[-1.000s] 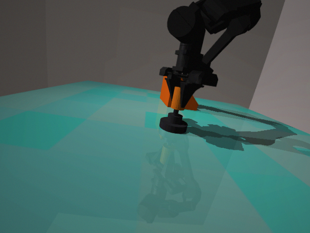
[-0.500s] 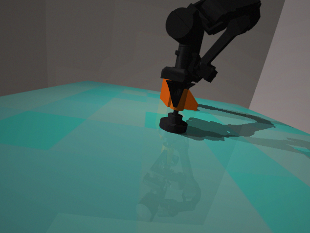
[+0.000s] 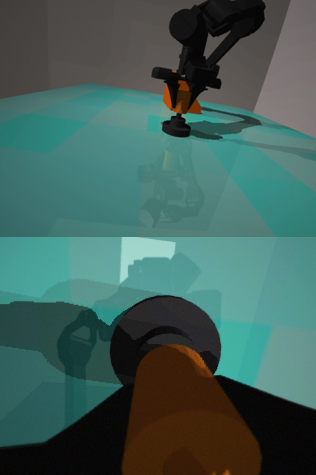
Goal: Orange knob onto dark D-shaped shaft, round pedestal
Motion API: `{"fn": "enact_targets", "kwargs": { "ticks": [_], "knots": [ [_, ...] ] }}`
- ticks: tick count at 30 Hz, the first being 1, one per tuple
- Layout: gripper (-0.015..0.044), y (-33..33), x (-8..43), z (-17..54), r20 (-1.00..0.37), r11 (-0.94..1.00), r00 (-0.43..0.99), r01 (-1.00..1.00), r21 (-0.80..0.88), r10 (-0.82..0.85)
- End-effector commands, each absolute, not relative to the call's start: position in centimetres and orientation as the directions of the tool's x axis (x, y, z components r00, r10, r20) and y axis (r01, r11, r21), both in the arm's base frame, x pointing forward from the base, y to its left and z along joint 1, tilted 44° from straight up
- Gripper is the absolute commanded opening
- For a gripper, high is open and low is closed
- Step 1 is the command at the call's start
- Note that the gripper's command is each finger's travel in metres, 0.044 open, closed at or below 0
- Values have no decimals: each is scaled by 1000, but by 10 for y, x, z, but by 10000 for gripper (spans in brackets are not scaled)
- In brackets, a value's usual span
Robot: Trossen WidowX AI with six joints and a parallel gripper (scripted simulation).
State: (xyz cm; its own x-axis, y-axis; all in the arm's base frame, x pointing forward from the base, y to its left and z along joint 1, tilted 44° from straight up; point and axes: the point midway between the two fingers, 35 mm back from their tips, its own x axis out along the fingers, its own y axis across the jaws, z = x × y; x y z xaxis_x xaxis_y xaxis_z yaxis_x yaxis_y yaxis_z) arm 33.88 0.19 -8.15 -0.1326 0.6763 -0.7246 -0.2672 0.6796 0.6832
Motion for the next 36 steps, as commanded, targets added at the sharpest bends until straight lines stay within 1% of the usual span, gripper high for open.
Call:
{"fn": "enact_targets", "kwargs": {
  "ticks": [1, 3, 36],
  "knots": [
    [0, 0, 338, -78, -725, 733, -129, 207, 647, 676],
    [0, 1, 337, -78, -725, 731, -129, 240, 639, 677],
    [0, 4, 338, -83, -725, 731, -129, 240, 639, 677]
  ]
}}
